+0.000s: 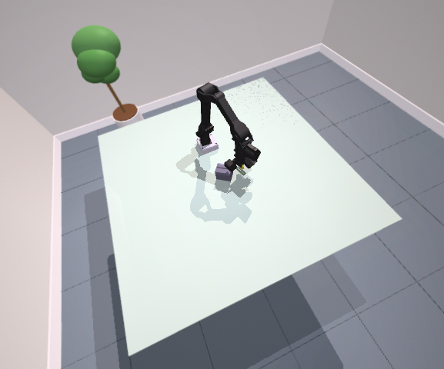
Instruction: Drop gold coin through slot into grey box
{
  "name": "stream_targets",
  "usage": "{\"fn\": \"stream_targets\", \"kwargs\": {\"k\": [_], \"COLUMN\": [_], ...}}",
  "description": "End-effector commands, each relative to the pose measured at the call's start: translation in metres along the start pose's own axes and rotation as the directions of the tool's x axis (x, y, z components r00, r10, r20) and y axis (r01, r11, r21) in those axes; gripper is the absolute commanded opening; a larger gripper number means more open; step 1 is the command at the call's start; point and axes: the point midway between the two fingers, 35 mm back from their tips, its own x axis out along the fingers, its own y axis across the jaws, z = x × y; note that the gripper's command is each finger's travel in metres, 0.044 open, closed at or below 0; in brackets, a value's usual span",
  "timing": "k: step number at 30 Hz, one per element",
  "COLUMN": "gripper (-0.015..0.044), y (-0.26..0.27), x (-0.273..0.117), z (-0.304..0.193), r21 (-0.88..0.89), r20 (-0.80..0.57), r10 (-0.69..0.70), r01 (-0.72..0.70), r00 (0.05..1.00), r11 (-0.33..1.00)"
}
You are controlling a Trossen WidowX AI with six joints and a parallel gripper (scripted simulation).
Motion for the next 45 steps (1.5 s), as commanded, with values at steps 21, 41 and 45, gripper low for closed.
{"fn": "stream_targets", "kwargs": {"k": [21,41,45], "gripper": [0.0000,0.0000,0.0000], "y": [0.000,0.007,0.008], "x": [-0.064,-0.067,-0.067], "z": [-0.003,-0.010,-0.011], "r21": [-0.003,-0.528,-0.592], "r20": [0.011,0.010,0.010], "r10": [0.001,0.002,0.002], "r01": [-0.001,0.004,0.004], "r00": [1.000,1.000,1.000], "r11": [1.000,0.849,0.806]}}
